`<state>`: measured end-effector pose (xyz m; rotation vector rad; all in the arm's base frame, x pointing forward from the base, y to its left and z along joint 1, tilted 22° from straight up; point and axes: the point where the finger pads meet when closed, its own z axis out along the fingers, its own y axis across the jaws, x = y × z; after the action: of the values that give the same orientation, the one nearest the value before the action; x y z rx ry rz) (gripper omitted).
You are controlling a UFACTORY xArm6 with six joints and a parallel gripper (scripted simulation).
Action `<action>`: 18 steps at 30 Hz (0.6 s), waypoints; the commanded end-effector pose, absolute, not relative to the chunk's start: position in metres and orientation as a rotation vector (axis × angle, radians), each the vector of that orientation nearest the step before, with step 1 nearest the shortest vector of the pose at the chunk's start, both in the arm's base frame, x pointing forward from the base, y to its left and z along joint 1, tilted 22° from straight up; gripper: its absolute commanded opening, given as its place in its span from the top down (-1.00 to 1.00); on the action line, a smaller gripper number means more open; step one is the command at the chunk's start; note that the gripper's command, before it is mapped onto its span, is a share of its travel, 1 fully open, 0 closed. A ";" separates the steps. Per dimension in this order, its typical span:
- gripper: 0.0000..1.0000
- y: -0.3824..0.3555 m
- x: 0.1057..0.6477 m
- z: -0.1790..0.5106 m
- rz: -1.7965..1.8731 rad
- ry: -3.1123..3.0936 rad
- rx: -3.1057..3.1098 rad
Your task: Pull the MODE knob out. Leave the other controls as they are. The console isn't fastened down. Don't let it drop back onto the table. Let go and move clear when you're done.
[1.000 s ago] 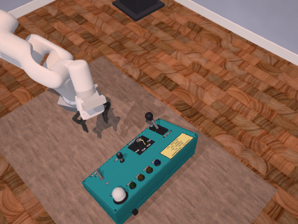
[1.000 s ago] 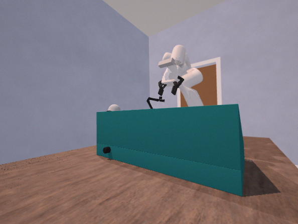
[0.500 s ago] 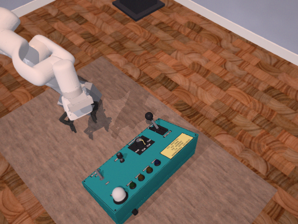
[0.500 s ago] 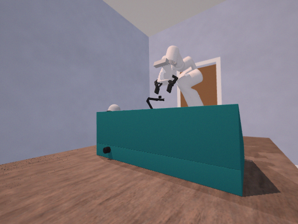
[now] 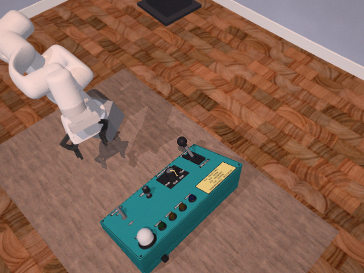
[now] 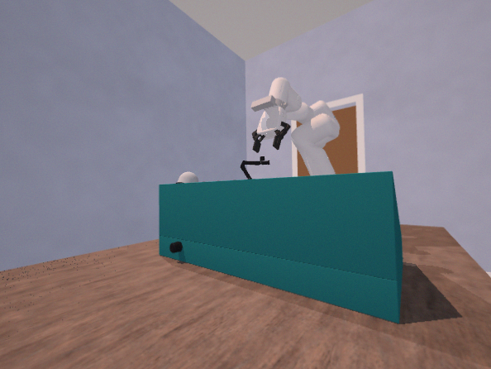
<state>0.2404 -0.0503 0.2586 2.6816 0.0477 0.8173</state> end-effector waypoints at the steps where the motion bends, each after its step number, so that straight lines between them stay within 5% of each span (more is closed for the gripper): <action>1: -1.00 -0.055 0.229 0.267 0.862 0.103 2.698; 18: -1.00 -0.056 0.215 0.278 0.937 0.220 2.677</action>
<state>0.2180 -0.0556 0.2746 2.6747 0.1896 0.9085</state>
